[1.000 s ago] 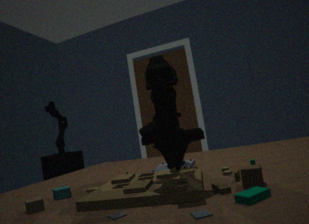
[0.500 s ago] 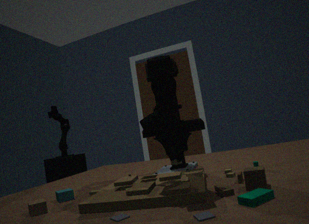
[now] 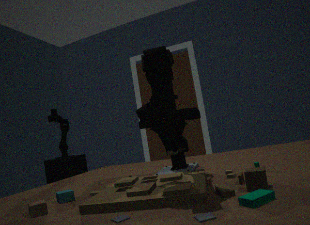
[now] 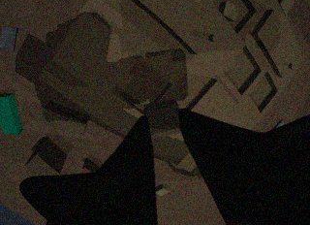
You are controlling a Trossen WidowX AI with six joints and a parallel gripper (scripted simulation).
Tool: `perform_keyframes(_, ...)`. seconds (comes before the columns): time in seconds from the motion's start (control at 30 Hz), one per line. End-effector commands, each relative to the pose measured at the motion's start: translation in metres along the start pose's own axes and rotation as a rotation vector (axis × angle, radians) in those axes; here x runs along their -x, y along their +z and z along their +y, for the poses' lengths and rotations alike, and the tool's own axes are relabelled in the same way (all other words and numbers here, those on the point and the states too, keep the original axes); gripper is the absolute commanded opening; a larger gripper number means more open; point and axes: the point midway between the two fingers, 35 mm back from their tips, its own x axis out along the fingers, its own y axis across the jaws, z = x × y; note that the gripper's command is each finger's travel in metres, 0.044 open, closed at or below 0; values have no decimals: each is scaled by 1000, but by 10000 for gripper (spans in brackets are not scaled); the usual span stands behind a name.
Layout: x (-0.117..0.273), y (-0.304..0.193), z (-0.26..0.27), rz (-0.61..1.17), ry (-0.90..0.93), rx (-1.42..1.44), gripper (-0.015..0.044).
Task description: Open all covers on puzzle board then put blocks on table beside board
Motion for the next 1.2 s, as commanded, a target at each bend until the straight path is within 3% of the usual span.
perform_keyframes(0.0, 2, 10, -9, -2, 3, -2, 80)
perform_keyframes(1.17, 2, 90, -116, -7, -9, -1, 80)
